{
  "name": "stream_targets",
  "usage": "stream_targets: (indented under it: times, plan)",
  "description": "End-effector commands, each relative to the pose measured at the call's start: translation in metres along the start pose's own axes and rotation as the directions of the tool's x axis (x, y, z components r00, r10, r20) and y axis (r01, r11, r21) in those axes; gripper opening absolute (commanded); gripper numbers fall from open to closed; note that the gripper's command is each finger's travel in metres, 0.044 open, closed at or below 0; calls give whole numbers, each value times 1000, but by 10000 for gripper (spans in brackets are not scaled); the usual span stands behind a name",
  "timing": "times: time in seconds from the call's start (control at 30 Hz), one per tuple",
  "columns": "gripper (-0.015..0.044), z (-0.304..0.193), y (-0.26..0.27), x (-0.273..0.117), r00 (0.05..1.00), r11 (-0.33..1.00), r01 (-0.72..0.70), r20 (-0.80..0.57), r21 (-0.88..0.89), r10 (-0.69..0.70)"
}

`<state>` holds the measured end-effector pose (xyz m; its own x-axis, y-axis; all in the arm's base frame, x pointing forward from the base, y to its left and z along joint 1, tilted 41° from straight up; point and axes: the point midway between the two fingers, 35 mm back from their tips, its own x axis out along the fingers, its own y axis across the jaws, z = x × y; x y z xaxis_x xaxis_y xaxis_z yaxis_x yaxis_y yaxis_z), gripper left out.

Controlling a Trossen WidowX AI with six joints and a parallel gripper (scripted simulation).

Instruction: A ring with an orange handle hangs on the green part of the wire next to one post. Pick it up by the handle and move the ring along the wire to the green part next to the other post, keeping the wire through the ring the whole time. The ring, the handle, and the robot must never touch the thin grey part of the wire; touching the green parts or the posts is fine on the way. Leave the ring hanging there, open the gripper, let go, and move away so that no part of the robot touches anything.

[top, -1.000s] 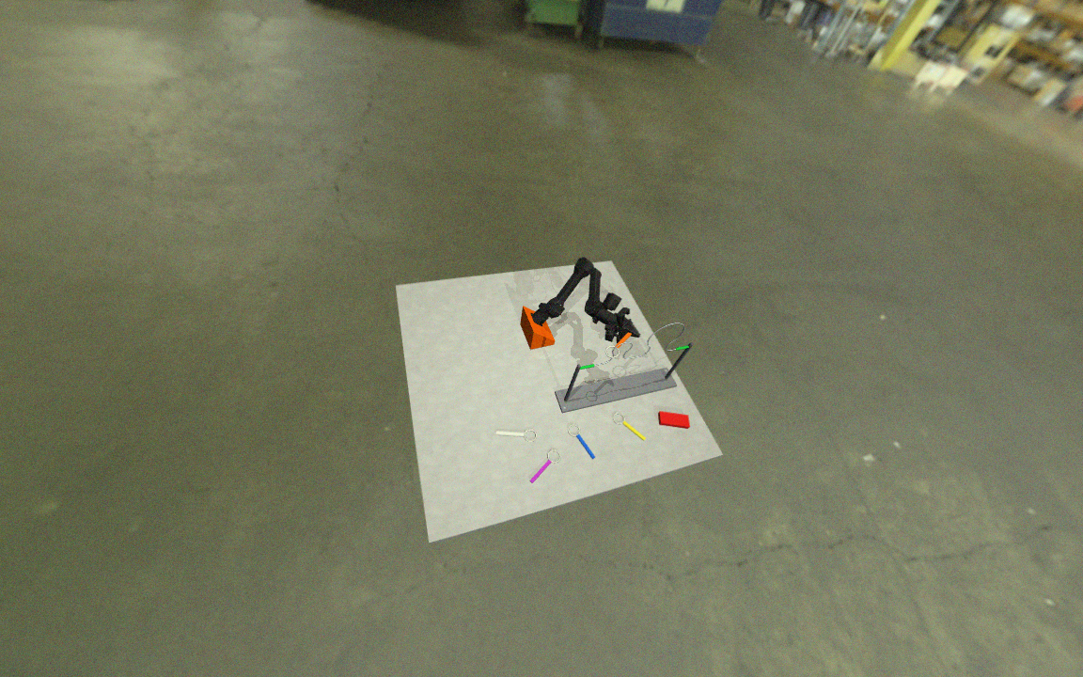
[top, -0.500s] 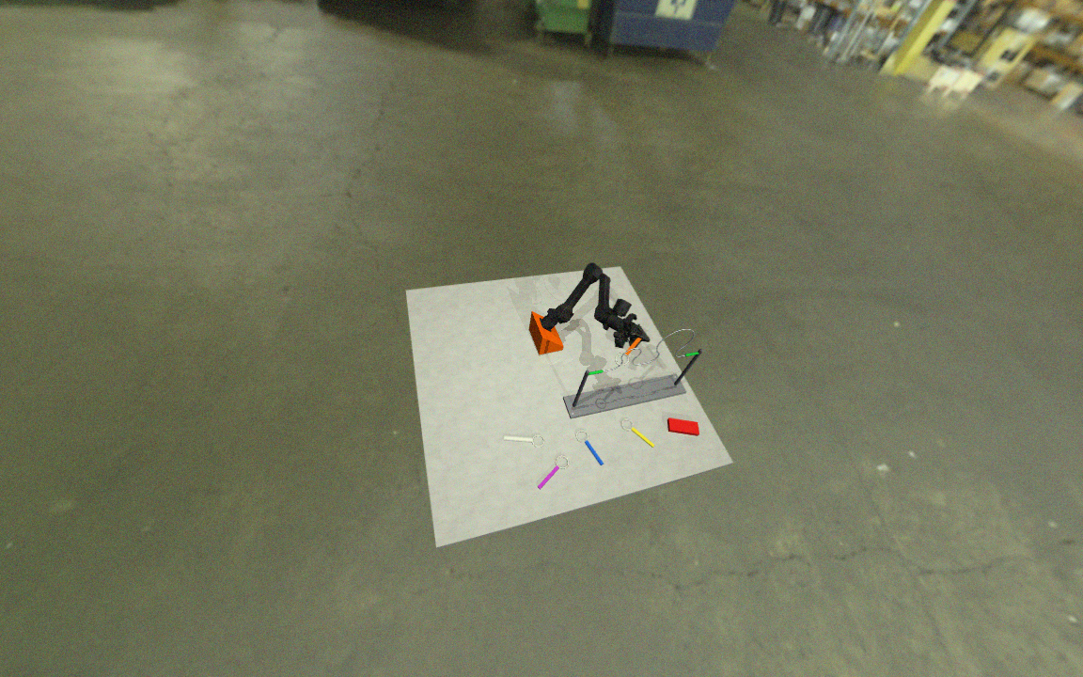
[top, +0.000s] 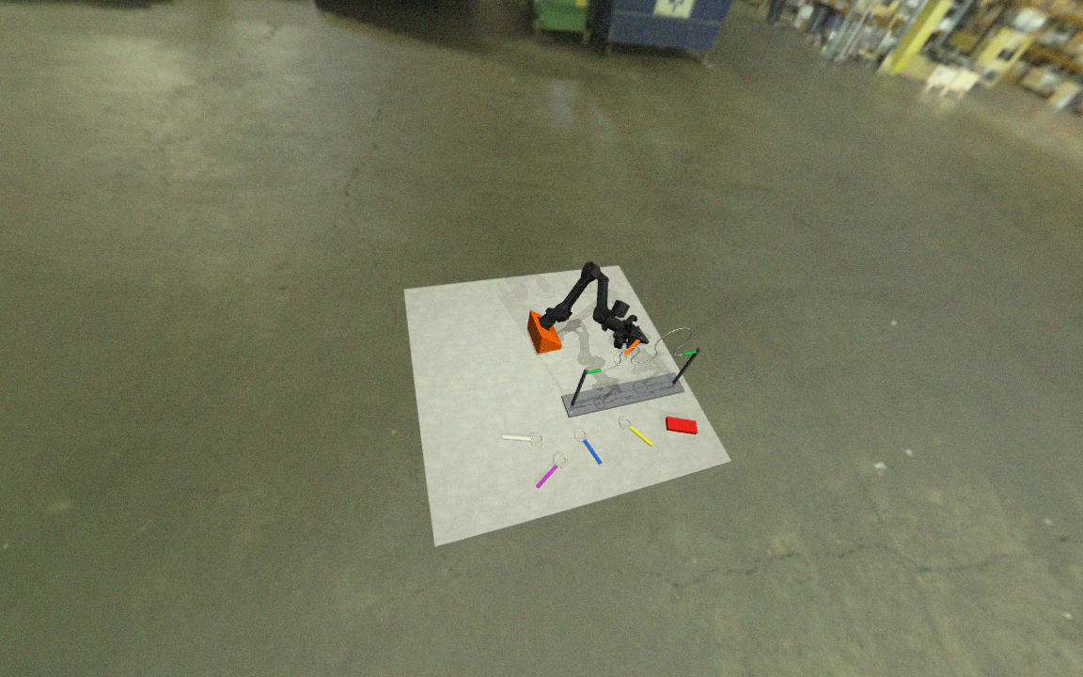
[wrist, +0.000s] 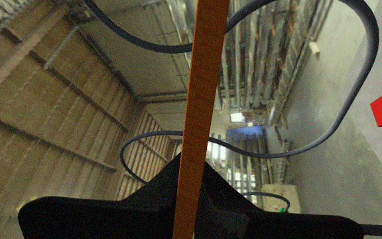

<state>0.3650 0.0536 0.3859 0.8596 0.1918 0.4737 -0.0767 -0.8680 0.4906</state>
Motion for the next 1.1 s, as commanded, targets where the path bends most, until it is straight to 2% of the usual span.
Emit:
stream_targets:
  times: [0.0,0.43,1.07]
  plan:
    - [-150,1,-15,-3,999,997,44,-8,-62,-45]
    - [-150,9,-58,-13,982,937,173,-15,-303,-187]
    - [-150,35,-106,-30,940,752,304,57,-585,-336]
